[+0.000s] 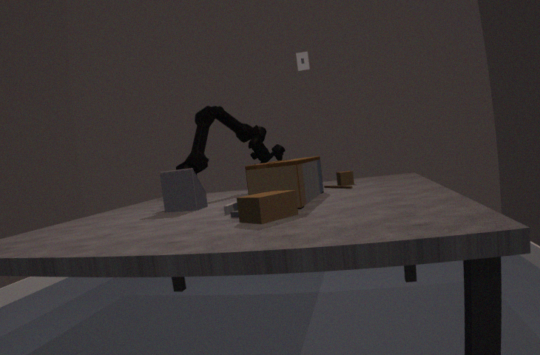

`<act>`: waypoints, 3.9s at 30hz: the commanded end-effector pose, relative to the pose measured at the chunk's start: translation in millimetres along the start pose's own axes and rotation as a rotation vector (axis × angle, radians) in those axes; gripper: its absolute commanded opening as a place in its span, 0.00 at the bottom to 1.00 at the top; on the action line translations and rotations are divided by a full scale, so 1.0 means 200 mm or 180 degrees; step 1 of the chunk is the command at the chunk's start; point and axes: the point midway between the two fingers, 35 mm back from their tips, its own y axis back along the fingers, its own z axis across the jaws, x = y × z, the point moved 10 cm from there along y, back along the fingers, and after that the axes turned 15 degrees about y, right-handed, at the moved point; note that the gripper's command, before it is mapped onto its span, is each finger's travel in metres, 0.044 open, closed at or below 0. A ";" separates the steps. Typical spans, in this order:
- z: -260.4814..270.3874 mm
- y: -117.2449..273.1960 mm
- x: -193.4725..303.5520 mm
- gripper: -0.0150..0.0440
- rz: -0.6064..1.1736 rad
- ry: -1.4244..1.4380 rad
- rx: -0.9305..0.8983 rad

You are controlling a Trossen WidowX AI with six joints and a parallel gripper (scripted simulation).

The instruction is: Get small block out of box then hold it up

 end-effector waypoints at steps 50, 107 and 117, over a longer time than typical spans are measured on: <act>0.23 1.35 2.15 0.93 0.2877 -0.1327 -0.1559; 1.03 1.86 2.25 0.93 0.0898 -0.2098 -0.1602; 1.08 1.80 2.27 0.93 0.0876 -0.2127 -0.1598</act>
